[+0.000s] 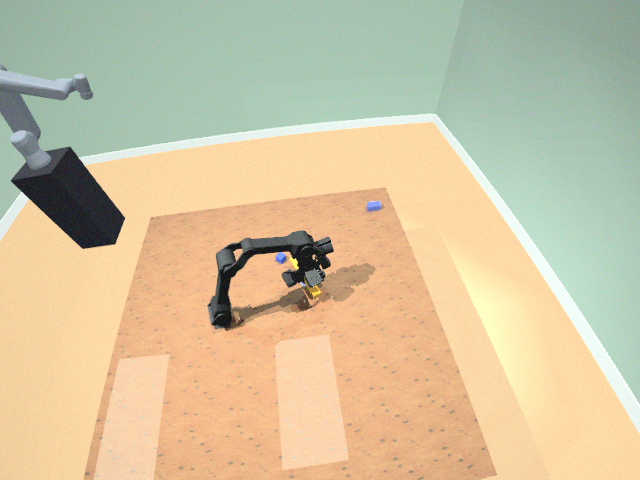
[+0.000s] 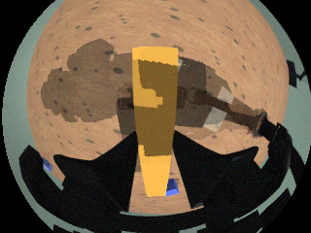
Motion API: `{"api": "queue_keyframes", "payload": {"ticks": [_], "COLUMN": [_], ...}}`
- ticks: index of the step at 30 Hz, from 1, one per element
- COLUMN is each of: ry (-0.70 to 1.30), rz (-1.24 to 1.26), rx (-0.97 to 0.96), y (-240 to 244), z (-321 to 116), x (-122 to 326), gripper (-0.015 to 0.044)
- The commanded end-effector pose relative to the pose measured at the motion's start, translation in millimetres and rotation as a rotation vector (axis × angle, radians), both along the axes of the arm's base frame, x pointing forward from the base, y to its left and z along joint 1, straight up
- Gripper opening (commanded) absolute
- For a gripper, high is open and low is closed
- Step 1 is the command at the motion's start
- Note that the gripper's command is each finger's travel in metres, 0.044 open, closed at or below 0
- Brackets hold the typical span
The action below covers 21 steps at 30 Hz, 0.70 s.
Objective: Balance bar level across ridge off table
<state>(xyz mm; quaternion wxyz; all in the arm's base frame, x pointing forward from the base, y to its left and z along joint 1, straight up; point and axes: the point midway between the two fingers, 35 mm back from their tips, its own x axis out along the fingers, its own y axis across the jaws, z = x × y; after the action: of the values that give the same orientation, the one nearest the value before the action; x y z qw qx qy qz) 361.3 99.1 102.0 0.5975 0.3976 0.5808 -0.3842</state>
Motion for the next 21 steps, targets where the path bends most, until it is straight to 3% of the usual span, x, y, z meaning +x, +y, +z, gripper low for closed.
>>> {"api": "queue_keyframes", "payload": {"ticks": [1,21], "ry": [-0.001,-0.001], "rz": [-0.002,-0.002], "rx": [0.006,0.006], "y": [0.8,0.8], "z": [-0.3,-1.9], "x": [0.1,0.1], "gripper": [0.0,0.0]}}
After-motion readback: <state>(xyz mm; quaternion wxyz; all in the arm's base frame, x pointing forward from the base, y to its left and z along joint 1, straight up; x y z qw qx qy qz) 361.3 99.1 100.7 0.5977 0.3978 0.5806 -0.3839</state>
